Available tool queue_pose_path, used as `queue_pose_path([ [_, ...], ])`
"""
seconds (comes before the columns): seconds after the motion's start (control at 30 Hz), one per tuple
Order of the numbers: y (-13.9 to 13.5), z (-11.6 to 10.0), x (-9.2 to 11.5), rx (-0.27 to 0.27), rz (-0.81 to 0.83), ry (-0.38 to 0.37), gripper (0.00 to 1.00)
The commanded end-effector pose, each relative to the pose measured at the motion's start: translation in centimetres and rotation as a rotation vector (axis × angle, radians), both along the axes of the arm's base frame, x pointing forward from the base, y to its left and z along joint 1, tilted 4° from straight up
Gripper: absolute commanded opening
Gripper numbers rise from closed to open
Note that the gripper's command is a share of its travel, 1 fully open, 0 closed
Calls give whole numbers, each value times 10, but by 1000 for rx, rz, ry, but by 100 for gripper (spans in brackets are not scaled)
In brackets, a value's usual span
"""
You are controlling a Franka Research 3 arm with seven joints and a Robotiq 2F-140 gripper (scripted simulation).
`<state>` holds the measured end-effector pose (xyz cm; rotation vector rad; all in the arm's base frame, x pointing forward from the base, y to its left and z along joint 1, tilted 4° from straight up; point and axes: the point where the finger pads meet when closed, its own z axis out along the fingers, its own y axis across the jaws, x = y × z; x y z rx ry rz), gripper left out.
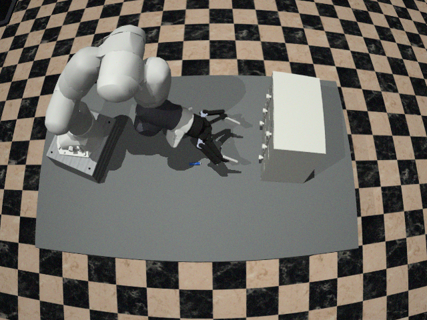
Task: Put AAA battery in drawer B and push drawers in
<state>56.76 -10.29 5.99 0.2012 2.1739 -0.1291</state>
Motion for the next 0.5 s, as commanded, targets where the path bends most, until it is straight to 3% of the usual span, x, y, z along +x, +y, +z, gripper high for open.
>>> queue_pose_path([
  [0.0, 2, 10, -3, 5, 0, 20, 100],
  [0.47, 2, 19, -3, 5, 0, 20, 100],
])
